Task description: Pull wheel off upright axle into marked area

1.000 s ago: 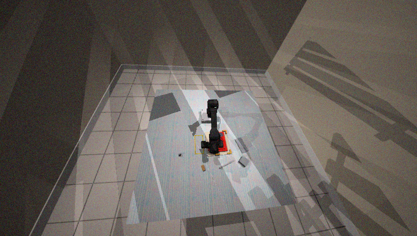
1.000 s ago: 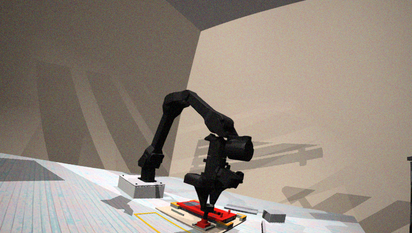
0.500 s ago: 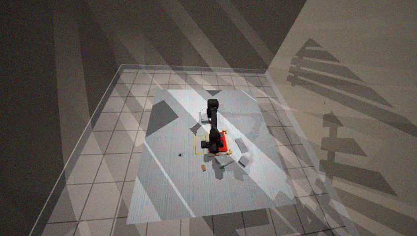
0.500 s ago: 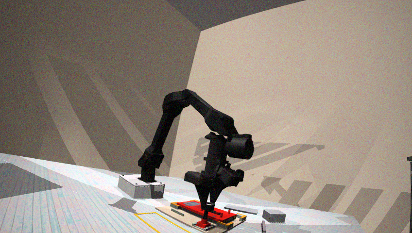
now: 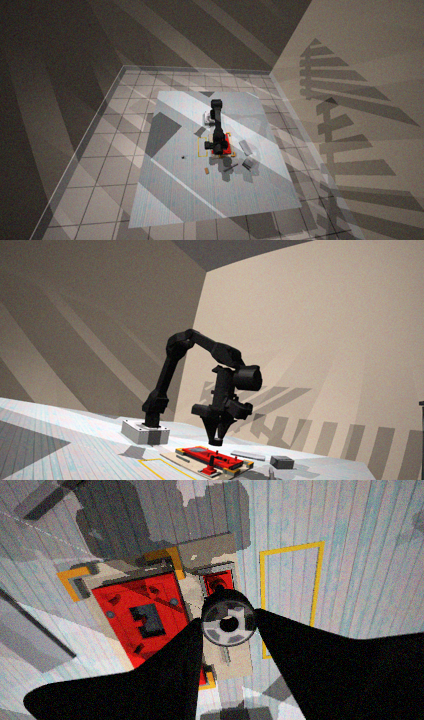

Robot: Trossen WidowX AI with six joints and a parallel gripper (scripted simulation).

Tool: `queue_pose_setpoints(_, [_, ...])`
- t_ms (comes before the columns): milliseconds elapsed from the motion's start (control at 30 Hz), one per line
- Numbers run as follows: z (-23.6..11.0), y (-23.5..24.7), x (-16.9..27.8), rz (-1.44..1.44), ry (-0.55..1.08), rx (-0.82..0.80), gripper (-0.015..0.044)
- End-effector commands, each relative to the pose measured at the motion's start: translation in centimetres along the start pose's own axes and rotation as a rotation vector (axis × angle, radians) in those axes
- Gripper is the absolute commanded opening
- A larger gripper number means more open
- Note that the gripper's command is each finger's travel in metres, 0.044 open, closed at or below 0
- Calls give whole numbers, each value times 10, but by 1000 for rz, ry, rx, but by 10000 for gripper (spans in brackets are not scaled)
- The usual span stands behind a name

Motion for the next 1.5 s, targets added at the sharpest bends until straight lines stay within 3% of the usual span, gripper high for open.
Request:
queue_pose_setpoints(0, [3, -12, 5, -1, 9, 0, 0])
queue_pose_setpoints(600, [-5, -95, 59, 2, 12, 10, 0])
queue_pose_setpoints(800, [-3, -101, 65, 2, 12, 11, 0])
queue_pose_setpoints(1133, [21, -101, 64, 2, 12, 11, 0])
queue_pose_setpoints(1467, [84, -102, 64, 2, 13, 12, 0])
Point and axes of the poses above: the point midway between the two fingers, 35 mm back from their tips, its own z axis out along the fingers, its own y axis across the jaws, x = y × z, the point moved 6 cm from there along -z, back along the fingers, and after that the axes turned 2 degrees about -z, right-handed, at the moved point
